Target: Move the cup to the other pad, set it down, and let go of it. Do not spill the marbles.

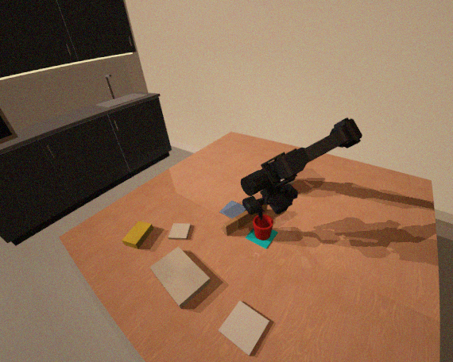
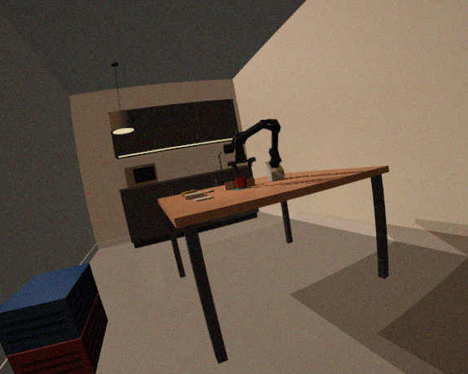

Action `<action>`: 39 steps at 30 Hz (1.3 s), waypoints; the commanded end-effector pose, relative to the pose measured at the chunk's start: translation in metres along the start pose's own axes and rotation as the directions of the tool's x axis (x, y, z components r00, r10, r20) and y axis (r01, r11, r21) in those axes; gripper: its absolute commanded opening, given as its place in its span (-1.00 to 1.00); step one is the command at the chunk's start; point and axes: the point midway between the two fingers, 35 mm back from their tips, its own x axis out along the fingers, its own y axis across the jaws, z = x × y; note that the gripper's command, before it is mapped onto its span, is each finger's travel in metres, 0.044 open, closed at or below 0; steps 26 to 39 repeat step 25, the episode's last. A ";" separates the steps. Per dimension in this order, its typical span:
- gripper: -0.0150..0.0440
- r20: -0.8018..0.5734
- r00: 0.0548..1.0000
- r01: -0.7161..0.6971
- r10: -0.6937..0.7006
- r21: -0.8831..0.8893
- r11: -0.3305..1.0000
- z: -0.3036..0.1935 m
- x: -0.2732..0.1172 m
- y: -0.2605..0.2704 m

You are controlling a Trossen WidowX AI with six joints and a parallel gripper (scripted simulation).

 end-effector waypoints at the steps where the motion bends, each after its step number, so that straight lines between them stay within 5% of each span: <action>1: 1.00 -0.002 1.000 0.001 -0.001 -0.001 1.000 0.000 -0.005 -0.001; 17: 1.00 -0.005 1.000 0.002 -0.002 -0.004 1.000 0.001 -0.061 -0.002; 39: 1.00 -0.001 1.000 0.006 -0.006 -0.003 1.000 0.002 -0.058 -0.002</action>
